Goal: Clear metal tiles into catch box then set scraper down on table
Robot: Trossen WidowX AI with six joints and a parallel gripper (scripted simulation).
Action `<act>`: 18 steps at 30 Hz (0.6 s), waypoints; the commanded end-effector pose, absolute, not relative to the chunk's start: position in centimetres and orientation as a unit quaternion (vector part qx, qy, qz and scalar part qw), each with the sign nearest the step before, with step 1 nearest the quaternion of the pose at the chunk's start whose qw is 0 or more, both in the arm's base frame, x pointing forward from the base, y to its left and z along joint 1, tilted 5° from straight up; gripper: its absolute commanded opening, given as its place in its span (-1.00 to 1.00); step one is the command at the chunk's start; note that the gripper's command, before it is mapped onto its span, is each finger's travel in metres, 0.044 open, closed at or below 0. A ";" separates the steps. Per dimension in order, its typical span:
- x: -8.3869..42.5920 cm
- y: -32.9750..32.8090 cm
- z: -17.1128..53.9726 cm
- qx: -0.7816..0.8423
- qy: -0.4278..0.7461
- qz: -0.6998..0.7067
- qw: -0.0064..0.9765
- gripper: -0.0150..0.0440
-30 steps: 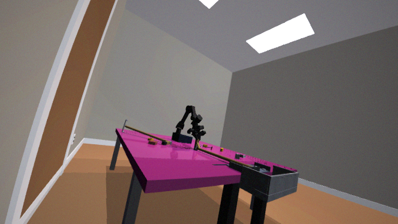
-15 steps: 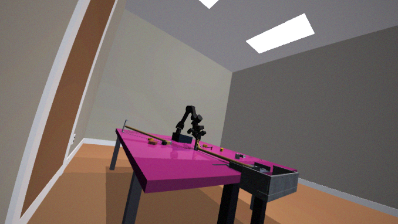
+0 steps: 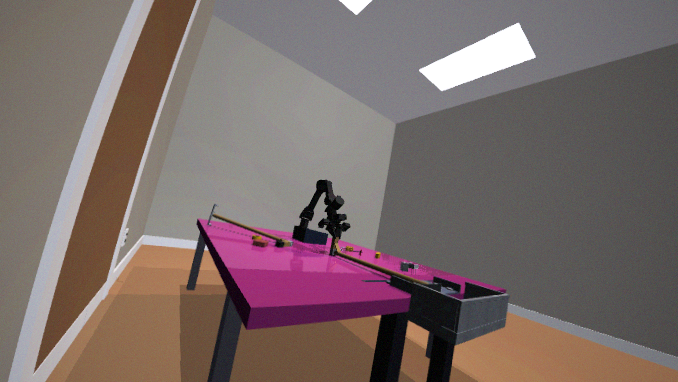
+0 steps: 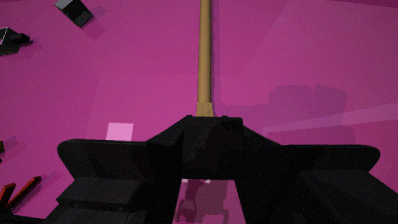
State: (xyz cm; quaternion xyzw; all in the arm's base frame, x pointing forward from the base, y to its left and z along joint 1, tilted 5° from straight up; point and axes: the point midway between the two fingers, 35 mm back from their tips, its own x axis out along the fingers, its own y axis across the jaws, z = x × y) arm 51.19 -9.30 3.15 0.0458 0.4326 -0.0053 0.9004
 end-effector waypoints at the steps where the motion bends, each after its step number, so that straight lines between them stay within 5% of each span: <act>1: 50.8 -9.4 3.5 0.046 0.430 -0.004 0.902 -0.49; 18: 49.1 -9.5 3.8 0.046 0.430 -0.005 0.902 -0.49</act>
